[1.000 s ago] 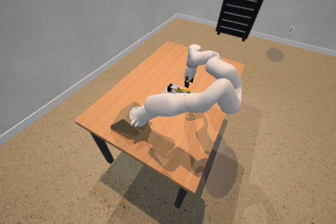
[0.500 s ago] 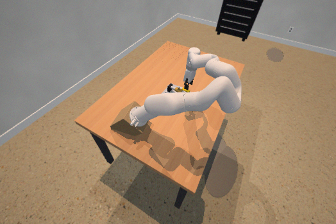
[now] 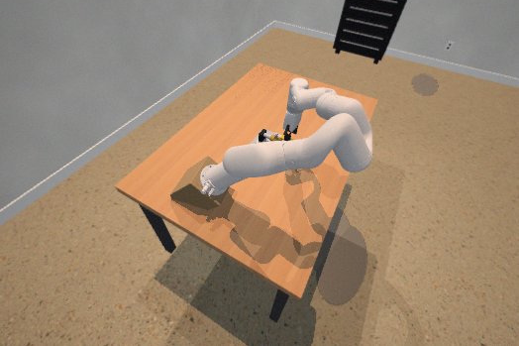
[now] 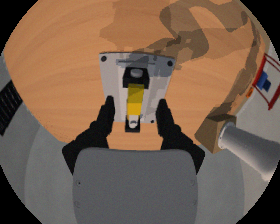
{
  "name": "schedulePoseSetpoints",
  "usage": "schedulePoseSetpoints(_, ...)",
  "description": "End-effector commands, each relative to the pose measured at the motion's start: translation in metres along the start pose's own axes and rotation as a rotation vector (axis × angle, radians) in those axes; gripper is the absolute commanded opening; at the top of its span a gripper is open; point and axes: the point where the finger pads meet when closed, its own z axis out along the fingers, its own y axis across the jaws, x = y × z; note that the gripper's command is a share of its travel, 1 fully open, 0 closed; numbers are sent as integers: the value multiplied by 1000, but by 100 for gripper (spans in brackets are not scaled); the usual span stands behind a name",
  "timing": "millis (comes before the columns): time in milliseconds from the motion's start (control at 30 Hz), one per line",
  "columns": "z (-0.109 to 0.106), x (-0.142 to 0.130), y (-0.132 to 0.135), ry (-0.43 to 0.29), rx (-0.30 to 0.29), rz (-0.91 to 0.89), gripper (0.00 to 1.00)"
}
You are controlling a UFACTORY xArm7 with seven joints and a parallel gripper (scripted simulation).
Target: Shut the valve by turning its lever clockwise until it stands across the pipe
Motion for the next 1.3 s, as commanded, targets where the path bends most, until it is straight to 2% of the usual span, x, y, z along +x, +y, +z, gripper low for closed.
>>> schedulePoseSetpoints(0, 5, 0, -1, -1, 3, 0, 68)
schedulePoseSetpoints(1267, 9, -1, -2, -1, 3, 0, 68)
